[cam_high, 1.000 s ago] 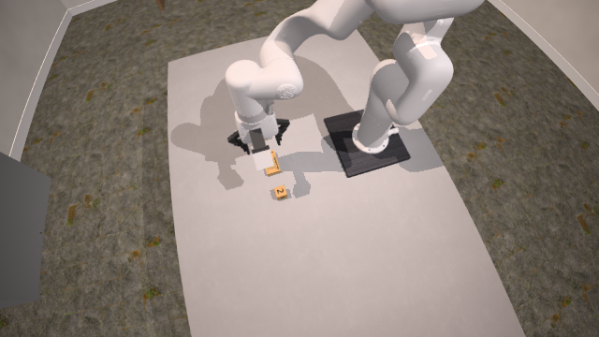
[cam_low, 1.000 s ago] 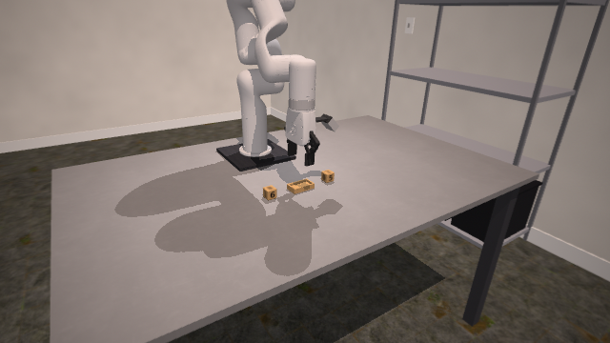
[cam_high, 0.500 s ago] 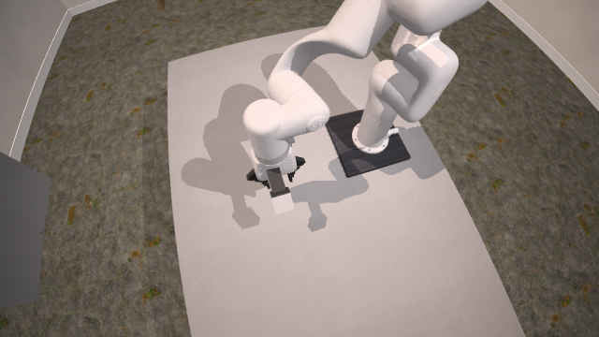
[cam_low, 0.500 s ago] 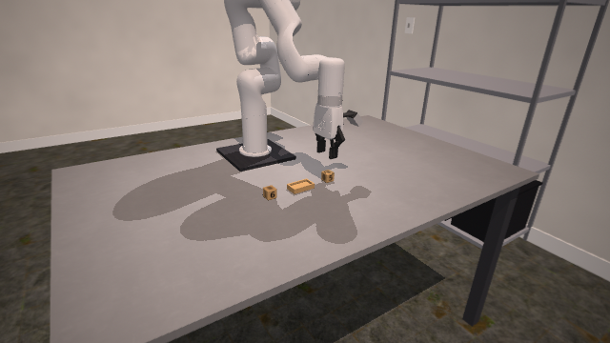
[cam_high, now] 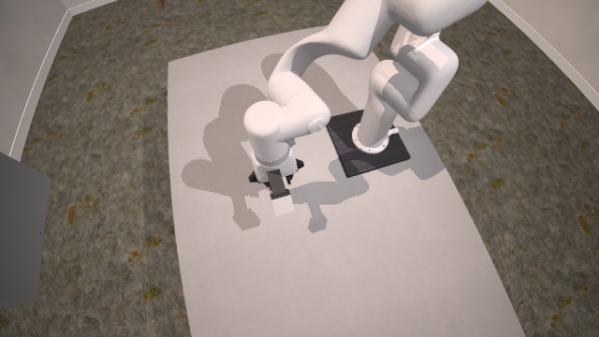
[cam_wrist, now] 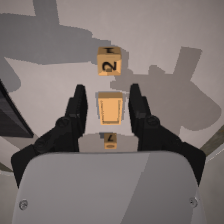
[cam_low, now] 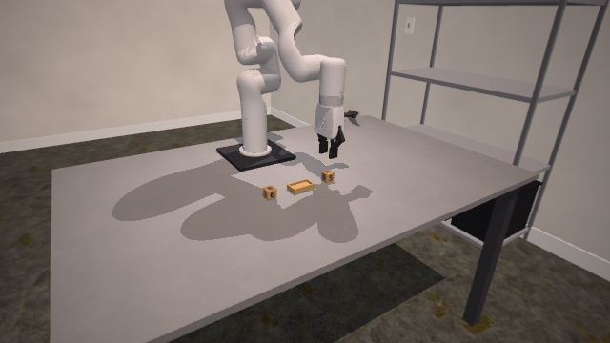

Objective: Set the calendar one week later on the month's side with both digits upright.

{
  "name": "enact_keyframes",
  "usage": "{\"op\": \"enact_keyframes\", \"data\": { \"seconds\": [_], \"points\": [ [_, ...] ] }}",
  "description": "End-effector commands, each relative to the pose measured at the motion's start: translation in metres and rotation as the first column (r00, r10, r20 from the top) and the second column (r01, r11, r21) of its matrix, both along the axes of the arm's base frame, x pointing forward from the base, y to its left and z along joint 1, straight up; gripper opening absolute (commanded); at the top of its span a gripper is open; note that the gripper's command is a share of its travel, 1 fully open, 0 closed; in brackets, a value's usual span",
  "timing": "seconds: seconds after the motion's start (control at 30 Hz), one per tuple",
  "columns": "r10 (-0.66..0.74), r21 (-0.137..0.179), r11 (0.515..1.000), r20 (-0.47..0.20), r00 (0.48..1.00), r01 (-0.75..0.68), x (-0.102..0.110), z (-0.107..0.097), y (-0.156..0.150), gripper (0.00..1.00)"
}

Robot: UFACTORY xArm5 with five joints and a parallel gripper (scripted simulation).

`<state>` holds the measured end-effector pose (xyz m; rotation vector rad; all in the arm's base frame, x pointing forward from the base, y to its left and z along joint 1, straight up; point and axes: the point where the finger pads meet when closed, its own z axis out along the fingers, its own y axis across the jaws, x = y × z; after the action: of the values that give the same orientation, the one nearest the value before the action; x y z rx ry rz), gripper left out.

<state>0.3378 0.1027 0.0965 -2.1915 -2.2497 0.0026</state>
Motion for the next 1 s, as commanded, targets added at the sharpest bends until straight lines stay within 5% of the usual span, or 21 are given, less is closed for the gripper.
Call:
{"op": "enact_keyframes", "data": {
  "seconds": [0.0,0.97],
  "points": [
    [0.000,0.001,1.000,0.003,1.000,0.000,0.0011,0.0011,0.0004,0.49],
    [0.000,0.001,1.000,0.003,1.000,0.000,0.0011,-0.0035,0.0004,0.49]
  ]
}}
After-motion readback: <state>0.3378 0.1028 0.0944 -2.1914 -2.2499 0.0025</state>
